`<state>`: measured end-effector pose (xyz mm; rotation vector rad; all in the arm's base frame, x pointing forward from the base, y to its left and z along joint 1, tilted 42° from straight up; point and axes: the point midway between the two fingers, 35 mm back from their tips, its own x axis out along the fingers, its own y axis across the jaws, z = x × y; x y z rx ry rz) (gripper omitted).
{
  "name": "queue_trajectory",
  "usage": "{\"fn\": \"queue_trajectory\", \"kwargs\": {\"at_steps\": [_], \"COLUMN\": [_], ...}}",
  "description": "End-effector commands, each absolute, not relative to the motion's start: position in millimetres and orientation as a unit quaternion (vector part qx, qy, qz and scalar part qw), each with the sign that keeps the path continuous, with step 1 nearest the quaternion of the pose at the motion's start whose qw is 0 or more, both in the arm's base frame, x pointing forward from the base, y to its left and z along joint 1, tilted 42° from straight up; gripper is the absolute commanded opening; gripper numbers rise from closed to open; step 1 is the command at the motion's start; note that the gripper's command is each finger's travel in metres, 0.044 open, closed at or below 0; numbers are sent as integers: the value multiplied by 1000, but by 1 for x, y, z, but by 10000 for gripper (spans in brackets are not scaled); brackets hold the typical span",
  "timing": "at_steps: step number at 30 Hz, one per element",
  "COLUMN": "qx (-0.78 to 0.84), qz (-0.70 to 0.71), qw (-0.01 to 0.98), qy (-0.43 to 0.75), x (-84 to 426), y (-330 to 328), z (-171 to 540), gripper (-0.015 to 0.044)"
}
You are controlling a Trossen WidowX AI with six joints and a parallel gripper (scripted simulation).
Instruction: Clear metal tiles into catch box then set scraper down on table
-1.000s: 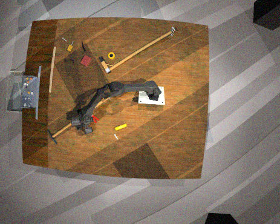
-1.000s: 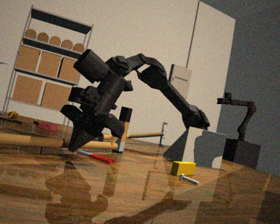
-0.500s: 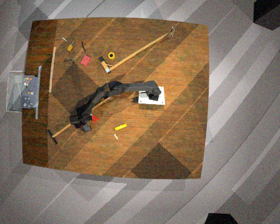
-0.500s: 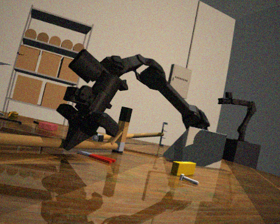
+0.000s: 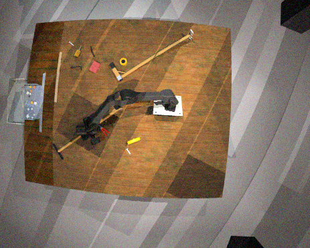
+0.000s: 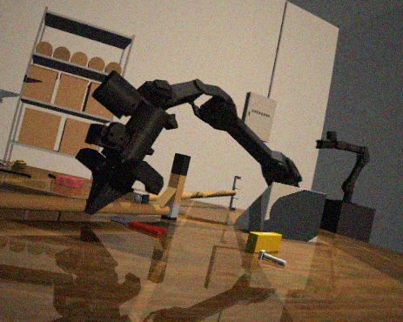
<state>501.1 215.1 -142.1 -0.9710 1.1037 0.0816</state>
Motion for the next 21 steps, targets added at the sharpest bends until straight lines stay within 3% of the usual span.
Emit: {"fn": "queue_trajectory", "kwargs": {"at_steps": [1, 21], "qx": [-443, -443], "qz": [39, 39], "qw": [739, 739], "qy": [506, 505], "x": [504, 518], "y": [211, 202], "z": [-141, -130], "gripper": [0, 0]}}
